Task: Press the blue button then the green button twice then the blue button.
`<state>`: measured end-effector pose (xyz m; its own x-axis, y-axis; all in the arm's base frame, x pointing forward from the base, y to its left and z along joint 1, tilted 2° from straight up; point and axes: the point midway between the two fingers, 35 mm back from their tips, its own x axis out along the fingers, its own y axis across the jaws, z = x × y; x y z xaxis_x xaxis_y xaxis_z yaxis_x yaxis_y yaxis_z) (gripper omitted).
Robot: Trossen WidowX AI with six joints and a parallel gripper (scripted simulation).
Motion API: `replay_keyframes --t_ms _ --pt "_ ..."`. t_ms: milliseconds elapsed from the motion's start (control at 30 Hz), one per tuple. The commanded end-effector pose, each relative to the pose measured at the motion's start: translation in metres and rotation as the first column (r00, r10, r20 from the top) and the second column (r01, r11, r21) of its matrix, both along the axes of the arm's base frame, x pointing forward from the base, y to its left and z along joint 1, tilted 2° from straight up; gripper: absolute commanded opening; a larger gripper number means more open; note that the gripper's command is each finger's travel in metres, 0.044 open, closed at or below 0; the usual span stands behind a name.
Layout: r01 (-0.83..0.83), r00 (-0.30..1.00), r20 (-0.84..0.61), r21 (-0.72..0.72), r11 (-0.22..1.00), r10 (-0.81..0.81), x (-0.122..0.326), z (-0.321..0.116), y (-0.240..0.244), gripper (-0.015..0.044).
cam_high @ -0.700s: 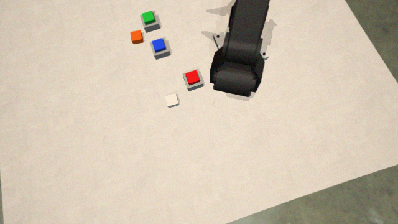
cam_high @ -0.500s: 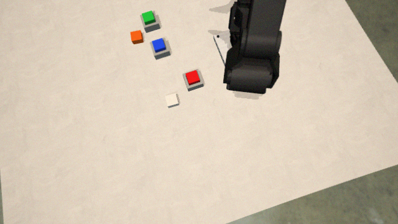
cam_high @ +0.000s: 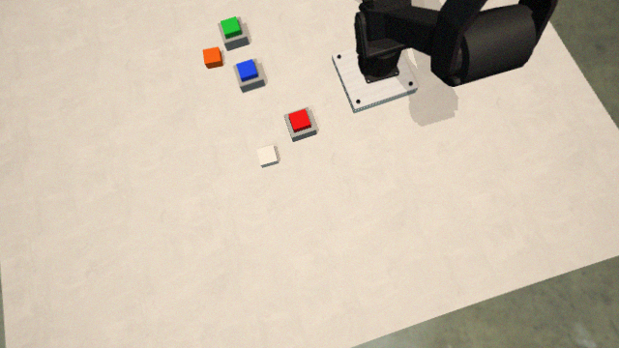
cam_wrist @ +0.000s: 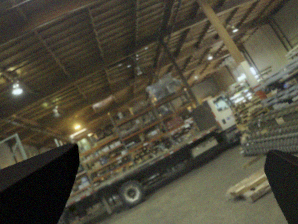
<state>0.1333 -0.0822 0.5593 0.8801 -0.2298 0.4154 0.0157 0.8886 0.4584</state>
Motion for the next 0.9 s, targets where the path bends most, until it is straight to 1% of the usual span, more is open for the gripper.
replay_keyframes --t_ms 0,133,233,367,500,600,700,800,867 --pt "0.020 1.000 -0.011 0.165 0.986 -0.018 0.023 -0.025 -0.064 0.0400" --pt "0.039 0.998 -0.063 0.235 0.971 -0.025 0.042 -0.047 -0.087 0.0400" --pt "0.061 0.991 -0.130 0.285 0.957 -0.024 0.060 -0.069 -0.102 0.0400" --pt "0.096 0.968 -0.252 0.334 0.938 -0.009 0.088 -0.105 -0.115 0.0400" --pt "0.131 0.913 -0.408 0.355 0.925 0.027 0.116 -0.149 -0.117 0.0400" --pt "0.150 0.840 -0.538 0.349 0.925 0.067 0.135 -0.186 -0.111 0.0400" --pt "0.153 0.734 -0.669 0.325 0.933 0.113 0.151 -0.224 -0.098 0.0400" --pt "0.131 0.590 -0.792 0.284 0.950 0.156 0.162 -0.263 -0.080 0.0400" --pt "0.098 0.472 -0.863 0.251 0.963 0.177 0.165 -0.288 -0.065 0.0400"
